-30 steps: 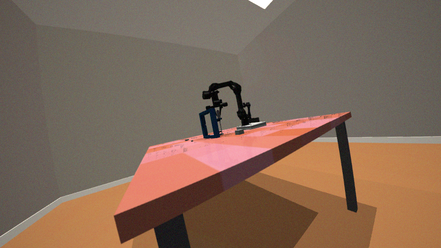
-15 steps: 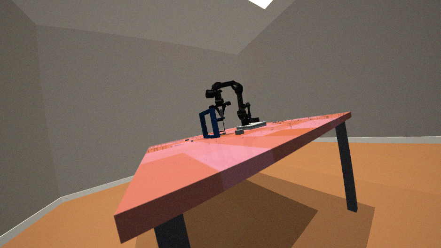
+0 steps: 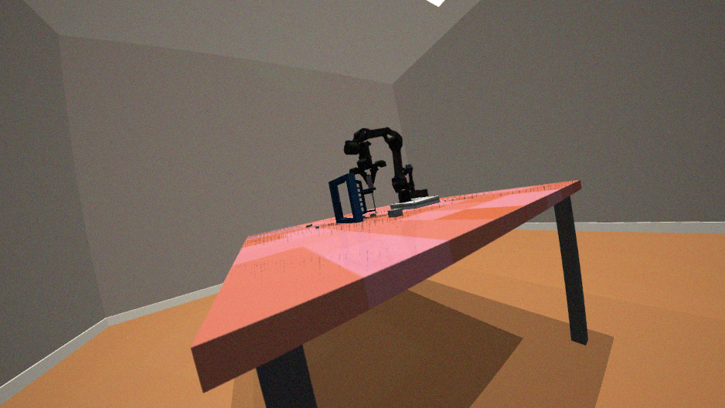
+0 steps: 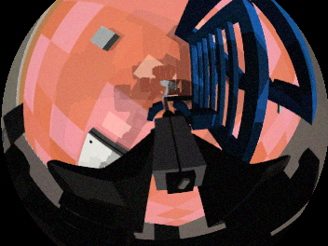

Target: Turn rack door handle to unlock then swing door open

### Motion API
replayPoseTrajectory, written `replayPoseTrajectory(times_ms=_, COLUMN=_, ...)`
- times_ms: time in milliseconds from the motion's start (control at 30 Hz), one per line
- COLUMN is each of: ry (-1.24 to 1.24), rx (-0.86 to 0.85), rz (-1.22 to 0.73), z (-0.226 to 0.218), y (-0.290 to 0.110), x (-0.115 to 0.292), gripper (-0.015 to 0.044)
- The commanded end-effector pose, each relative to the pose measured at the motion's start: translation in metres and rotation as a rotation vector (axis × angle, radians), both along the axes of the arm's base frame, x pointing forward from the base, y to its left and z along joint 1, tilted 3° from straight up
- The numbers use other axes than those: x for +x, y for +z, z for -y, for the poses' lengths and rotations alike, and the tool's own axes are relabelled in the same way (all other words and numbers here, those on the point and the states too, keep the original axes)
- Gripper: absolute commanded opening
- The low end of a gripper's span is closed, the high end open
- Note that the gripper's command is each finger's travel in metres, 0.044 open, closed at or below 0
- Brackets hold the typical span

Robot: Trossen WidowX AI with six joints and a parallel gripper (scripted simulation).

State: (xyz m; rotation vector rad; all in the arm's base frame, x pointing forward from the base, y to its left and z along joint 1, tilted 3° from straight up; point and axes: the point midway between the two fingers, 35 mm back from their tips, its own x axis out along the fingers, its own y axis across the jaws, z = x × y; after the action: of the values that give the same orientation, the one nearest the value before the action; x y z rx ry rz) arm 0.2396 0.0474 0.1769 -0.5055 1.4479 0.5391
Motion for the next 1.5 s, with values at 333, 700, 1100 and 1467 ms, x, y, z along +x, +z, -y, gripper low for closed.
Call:
replayPoseTrajectory(times_ms=333, ry=-0.219, rx=0.008, rz=0.0, z=-0.022, y=0.0, x=-0.007, gripper=0.0026)
replayPoseTrajectory(times_ms=700, ry=-0.371, rx=0.018, rz=-0.006, z=-0.041, y=0.001, x=-0.01, gripper=0.0026)
replayPoseTrajectory(times_ms=1100, ry=-0.537, rx=0.028, rz=-0.013, z=-0.062, y=0.002, x=-0.011, gripper=0.0026)
replayPoseTrajectory(times_ms=1467, ry=-0.692, rx=0.038, rz=-0.02, z=-0.082, y=0.003, x=-0.008, gripper=0.0026)
